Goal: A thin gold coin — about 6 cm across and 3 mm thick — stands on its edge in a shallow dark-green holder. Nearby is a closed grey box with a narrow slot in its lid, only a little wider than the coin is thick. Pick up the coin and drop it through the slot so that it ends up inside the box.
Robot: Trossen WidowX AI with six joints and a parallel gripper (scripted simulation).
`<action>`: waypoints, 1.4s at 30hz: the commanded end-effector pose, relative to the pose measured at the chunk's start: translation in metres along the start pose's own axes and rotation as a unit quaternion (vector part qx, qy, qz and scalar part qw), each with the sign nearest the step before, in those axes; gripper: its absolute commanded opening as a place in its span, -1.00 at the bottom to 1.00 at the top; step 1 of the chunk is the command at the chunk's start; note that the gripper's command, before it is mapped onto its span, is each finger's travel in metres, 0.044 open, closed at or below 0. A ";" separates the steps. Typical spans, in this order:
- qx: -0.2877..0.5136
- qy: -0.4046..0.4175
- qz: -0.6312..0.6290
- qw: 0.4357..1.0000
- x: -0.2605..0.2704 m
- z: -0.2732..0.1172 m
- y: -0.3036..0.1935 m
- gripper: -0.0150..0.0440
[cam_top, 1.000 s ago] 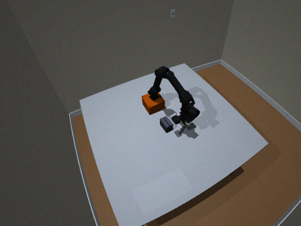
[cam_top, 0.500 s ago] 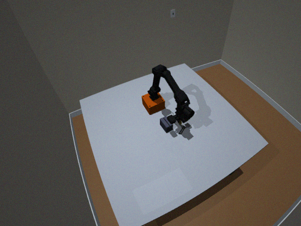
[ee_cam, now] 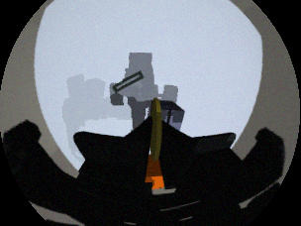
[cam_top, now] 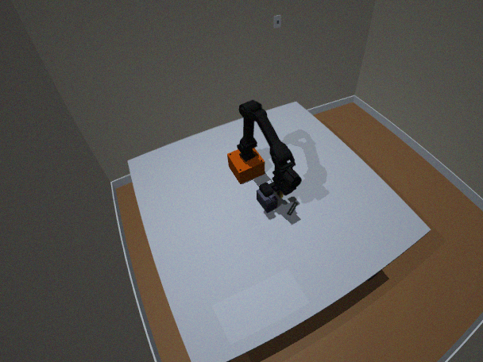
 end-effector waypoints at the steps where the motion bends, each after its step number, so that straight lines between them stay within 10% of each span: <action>1: 0.000 0.002 -0.001 1.000 -0.007 0.000 -0.008 -0.49; 42: 0.002 -0.001 -0.003 1.000 -0.038 0.004 -0.046 -0.49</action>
Point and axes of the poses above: the point midway between the two fingers, 35 mm back from their tips, its own z axis out along the fingers, its own x axis across the jaws, y = z × x, the point moved 7 cm from there along -z, back along the fingers, and after that the axes turned 4 degrees about z, right-handed, at the moved point
